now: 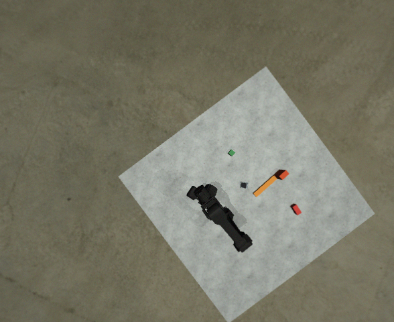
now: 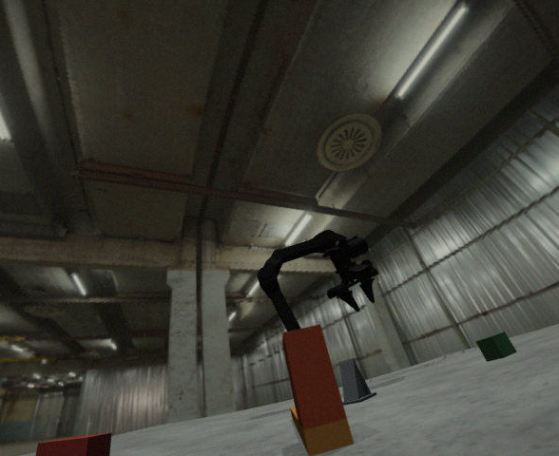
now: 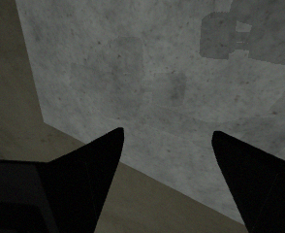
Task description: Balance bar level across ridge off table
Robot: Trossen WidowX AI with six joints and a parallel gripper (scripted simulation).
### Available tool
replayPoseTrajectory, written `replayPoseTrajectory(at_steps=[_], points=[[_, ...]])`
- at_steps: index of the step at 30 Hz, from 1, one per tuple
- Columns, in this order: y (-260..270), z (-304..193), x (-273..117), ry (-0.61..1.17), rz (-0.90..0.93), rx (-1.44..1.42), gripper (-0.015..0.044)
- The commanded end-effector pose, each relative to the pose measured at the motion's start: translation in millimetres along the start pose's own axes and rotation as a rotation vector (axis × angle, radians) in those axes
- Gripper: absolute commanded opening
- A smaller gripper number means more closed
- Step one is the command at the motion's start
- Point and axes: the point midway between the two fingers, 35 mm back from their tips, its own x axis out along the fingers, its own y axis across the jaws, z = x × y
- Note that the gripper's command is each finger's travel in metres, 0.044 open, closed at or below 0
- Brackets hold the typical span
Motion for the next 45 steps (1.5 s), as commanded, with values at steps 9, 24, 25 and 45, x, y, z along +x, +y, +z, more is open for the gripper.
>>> replayPoseTrajectory(at_steps=[9, 24, 25, 45], points=[[4, 47, -4, -0.071, -0.001, 0.266, 0.0315], [-10, 100, -13, -0.139, 0.001, 0.513, 0.0315], [-12, 104, -13, -0.144, 0.002, 0.523, 0.0315], [-43, 183, -34, -0.240, 0.043, 1.080, 0.0315]])
